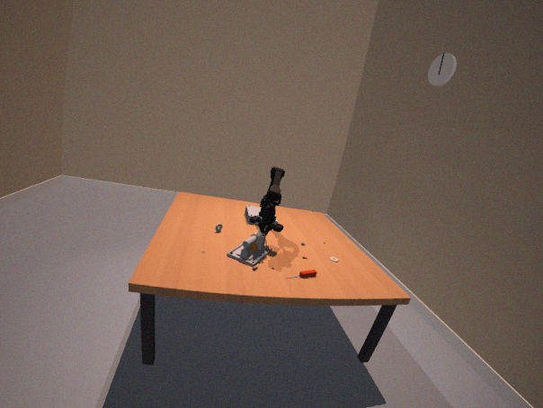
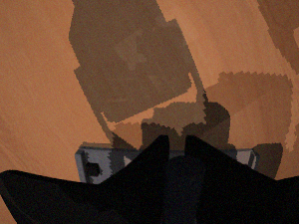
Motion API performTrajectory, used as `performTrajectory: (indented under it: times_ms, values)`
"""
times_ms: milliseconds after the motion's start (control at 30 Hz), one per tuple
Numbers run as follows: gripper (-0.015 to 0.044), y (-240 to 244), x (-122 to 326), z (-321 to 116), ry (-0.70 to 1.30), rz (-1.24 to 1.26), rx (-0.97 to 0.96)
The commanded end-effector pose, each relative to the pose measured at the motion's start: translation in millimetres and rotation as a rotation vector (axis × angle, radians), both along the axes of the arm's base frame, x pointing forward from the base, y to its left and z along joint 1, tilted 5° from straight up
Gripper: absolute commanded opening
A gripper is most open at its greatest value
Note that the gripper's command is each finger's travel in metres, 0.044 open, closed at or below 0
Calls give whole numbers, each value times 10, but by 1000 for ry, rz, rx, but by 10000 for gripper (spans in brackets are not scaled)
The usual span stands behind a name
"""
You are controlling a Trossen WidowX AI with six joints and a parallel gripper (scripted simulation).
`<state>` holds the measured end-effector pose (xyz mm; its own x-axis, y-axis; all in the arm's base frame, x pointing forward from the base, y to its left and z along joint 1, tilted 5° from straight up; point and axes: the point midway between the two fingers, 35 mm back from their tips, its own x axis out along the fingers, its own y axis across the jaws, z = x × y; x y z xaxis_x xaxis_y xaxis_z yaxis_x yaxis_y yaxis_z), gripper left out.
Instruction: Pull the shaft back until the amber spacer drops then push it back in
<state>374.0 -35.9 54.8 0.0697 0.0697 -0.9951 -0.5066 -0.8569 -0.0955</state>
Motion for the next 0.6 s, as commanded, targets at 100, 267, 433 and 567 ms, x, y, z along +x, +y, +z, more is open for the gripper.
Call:
performTrajectory:
  times_ms: [100, 267, 433, 567]
  values:
    - [0, -21, 48, 18, -11, 2, -5]
    - [0, -29, 61, 19, -11, 2, -5]
    - [0, -37, 74, 20, -11, 2, -5]
    - [0, -43, 85, 21, -11, 2, -5]
